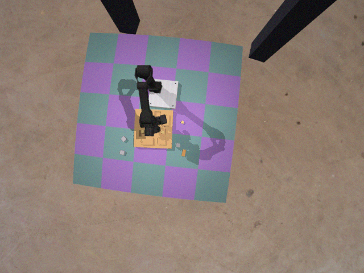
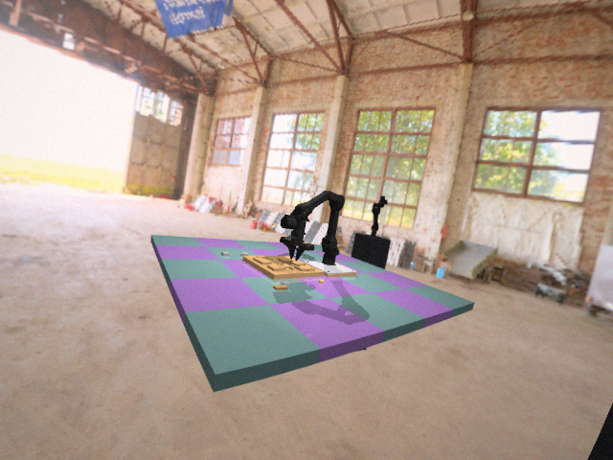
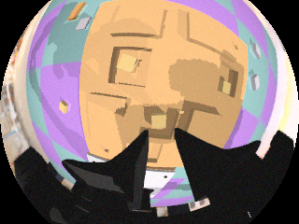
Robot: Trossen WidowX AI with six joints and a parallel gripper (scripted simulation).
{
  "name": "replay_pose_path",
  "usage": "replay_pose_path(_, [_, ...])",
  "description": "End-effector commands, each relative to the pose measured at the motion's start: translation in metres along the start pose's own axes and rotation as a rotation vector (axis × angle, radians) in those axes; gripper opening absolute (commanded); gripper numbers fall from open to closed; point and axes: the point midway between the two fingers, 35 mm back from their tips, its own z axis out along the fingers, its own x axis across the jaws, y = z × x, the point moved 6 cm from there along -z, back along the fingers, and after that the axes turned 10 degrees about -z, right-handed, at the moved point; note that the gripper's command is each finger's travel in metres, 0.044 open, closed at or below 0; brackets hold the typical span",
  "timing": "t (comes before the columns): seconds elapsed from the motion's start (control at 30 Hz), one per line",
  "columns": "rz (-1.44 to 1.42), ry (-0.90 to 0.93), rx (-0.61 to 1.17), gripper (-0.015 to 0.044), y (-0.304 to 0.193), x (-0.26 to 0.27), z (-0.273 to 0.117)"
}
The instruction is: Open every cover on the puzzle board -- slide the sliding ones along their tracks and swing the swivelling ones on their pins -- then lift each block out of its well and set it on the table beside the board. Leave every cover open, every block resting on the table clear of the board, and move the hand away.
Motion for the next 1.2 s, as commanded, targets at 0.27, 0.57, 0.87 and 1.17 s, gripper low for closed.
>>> replay_pose_path(0.27, [-0.003, 0.002, 0.002, 0.0144, 0.0, 0.0, 0.011])
replay_pose_path(0.57, [-0.003, 0.002, 0.002, 0.0144, 0.0, 0.0, 0.02])
replay_pose_path(0.87, [-0.003, 0.002, 0.002, 0.0144, 0.0, 0.0, 0.022])
replay_pose_path(1.17, [-0.003, 0.002, 0.002, 0.0144, 0.0, 0.0, 0.027])
